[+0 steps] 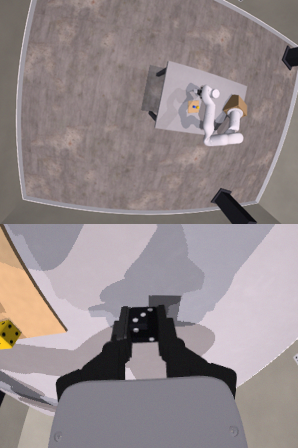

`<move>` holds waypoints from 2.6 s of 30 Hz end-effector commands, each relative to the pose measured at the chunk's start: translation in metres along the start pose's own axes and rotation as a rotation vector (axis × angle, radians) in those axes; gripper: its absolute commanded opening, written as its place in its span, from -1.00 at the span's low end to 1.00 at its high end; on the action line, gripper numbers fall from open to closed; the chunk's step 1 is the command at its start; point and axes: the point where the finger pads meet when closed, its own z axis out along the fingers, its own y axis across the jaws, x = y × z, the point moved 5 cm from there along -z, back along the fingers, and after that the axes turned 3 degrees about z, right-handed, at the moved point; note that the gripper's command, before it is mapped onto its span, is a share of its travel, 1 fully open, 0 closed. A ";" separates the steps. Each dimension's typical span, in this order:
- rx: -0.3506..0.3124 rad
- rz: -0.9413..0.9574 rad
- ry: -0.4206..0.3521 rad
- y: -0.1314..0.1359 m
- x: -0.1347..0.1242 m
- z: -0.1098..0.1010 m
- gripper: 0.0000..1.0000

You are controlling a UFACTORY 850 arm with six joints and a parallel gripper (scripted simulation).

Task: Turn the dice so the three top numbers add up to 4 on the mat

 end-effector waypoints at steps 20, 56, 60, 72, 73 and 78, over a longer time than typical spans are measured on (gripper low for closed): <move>-0.001 -0.001 0.001 0.000 0.001 -0.099 -0.58; -0.001 0.090 0.002 -0.167 0.089 -0.103 -0.58; -0.001 0.090 0.002 -0.167 0.089 -0.103 -0.58; -0.001 0.090 0.001 -0.167 0.089 -0.086 -0.58; -0.001 0.090 0.001 -0.167 0.089 -0.082 -0.58; -0.001 0.090 0.001 -0.167 0.089 -0.059 -0.58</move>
